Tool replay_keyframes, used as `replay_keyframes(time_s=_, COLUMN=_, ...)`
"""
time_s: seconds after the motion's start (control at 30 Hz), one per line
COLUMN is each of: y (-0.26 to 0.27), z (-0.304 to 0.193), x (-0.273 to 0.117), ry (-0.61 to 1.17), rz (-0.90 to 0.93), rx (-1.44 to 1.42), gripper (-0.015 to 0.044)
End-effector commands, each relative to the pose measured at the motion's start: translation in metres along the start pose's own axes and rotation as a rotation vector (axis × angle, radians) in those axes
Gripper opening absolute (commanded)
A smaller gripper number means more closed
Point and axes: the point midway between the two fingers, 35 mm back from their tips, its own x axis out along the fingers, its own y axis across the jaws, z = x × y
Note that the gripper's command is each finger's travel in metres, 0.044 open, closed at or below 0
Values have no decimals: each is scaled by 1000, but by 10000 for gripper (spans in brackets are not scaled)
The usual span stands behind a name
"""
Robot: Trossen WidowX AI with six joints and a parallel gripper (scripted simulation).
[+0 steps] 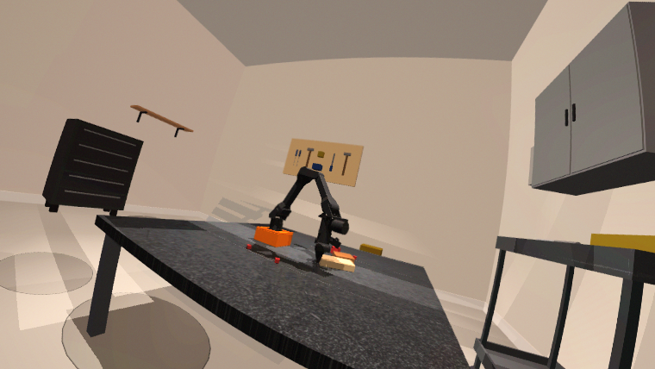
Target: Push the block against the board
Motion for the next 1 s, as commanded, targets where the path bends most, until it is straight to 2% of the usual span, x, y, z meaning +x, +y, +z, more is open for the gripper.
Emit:
replay_keyframes(time_s=0.0, y=0, z=-5, x=0, ry=-4, rz=3, rx=0, gripper=0)
replay_keyframes(time_s=0.9, y=-1, z=-48, x=2, ry=0, rz=3, rx=0, gripper=0)
replay_keyframes(time_s=0.97, y=0, z=-43, x=-9, ry=4, rz=7, rx=2, gripper=0)
